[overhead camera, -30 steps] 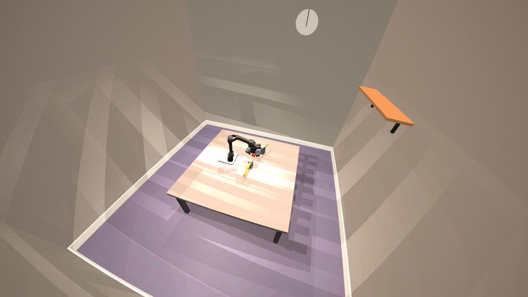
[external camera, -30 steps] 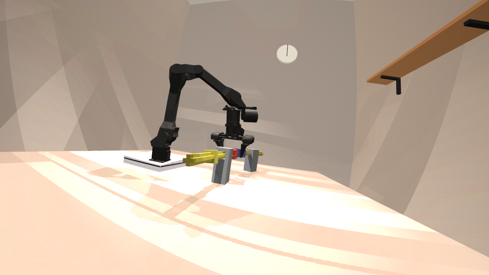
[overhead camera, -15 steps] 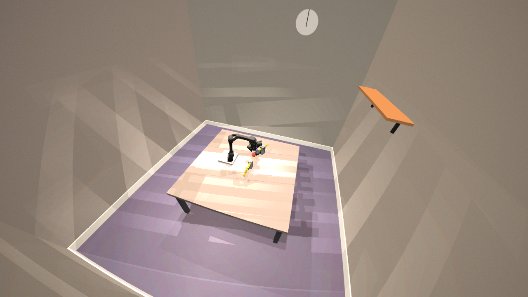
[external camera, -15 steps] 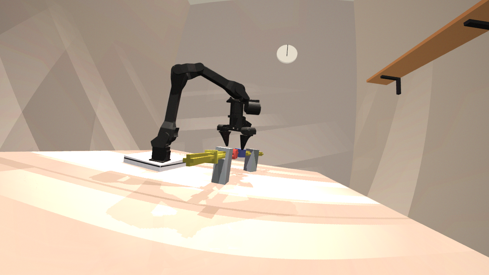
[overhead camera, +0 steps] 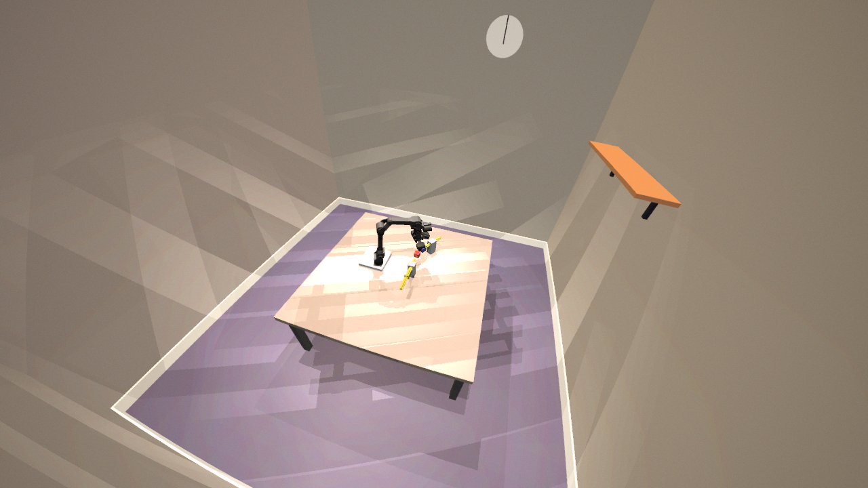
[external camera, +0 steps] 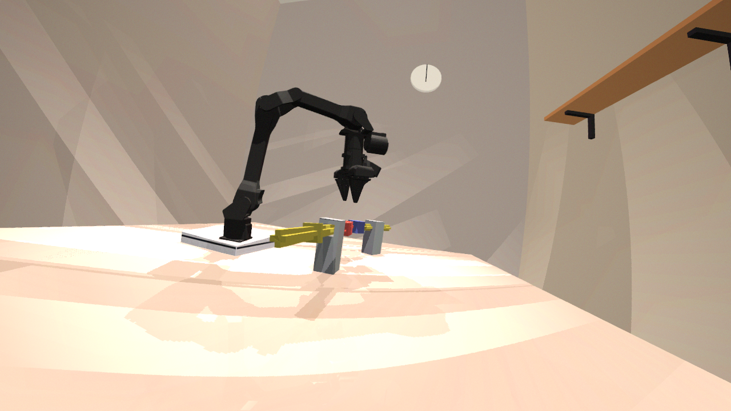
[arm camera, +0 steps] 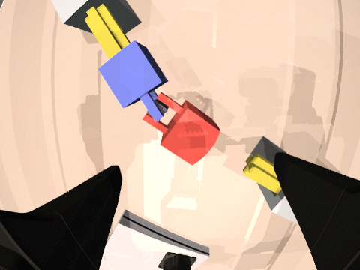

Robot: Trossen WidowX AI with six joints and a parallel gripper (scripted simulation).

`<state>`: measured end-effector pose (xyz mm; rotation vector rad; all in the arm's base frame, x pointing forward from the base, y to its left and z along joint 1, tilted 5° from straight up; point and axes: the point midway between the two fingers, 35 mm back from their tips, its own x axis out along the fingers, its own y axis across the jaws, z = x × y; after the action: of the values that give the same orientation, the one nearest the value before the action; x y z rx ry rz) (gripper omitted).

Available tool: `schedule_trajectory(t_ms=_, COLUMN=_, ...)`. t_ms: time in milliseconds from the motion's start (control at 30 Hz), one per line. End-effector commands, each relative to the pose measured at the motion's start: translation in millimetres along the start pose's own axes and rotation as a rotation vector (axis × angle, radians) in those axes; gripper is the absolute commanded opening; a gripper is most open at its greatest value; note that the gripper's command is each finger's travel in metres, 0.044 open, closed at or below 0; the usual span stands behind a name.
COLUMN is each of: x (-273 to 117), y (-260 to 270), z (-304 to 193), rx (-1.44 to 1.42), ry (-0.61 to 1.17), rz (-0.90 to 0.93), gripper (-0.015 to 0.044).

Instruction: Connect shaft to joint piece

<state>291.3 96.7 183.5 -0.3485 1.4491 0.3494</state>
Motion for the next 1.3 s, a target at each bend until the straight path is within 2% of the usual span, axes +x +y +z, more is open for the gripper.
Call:
schedule_trajectory(t_ms=0, x=-14.5, y=2.0, z=-0.4, rx=0.137, ry=0.012, rz=-0.026, gripper=0.044)
schedule_trajectory(t_ms=233, x=-39.6, y=5.5, z=-2.9, rx=0.366, ry=0.018, rz=-0.067, gripper=0.044)
schedule_trajectory(t_ms=433, x=-41.9, y=5.9, z=-3.3, rx=0.388, ry=0.018, rz=-0.071, gripper=0.044)
schedule_trajectory(t_ms=733, x=-15.5, y=-48.5, z=-49.6, rx=0.596, ry=0.067, rz=-0.094, gripper=0.044)
schedule_trajectory(t_ms=933, x=-14.6, y=-49.6, z=-50.9, rx=0.621, ry=0.067, rz=-0.094, gripper=0.044)
schedule_trajectory(t_ms=1267, x=-10.9, y=-50.6, z=-51.6, rx=0.927, ry=0.049, rz=-0.086, gripper=0.044)
